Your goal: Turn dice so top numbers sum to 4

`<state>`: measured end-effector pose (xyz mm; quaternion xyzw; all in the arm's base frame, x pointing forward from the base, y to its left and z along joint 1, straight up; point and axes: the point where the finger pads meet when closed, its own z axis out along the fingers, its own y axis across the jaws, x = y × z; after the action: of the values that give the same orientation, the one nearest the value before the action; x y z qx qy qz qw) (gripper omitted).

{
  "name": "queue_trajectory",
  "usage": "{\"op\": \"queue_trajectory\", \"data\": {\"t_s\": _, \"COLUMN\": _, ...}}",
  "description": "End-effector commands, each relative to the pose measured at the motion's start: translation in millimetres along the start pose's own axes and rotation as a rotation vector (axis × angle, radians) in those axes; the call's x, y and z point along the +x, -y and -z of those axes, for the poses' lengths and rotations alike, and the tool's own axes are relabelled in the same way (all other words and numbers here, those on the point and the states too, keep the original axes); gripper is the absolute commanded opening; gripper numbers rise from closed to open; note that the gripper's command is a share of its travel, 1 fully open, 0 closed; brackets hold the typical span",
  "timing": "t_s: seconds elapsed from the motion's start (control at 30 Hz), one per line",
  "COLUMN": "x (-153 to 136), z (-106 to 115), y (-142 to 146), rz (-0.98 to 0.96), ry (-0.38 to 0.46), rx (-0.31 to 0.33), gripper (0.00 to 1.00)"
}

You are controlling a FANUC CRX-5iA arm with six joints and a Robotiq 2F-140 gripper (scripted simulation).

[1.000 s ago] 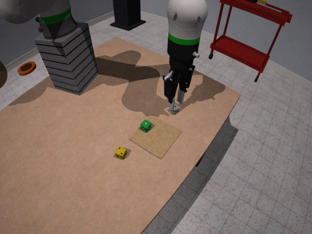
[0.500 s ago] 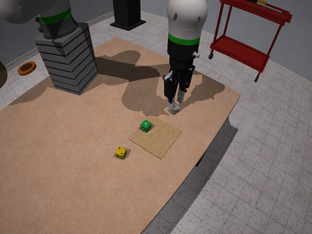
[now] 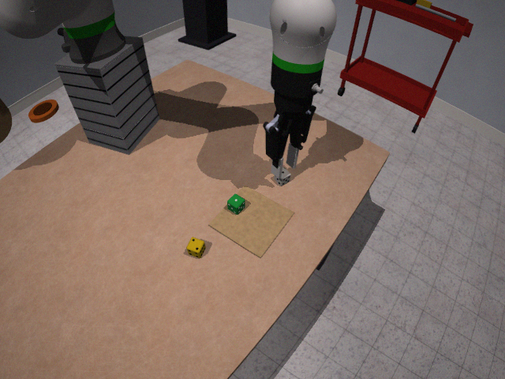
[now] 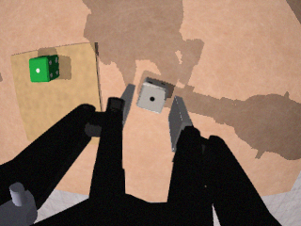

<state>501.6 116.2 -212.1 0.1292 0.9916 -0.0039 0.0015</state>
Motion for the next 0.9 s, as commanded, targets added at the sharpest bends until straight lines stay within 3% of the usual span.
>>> {"op": "queue_trajectory", "data": {"t_s": 0.0, "x": -0.2, "z": -0.2, "y": -0.1, "rz": 0.0, "ry": 0.0, "rx": 0.0, "gripper": 0.28}}
{"op": "queue_trajectory", "data": {"t_s": 0.87, "x": -0.2, "z": -35.9, "y": -0.1, "rz": 0.0, "ry": 0.0, "rx": 0.0, "gripper": 0.28}}
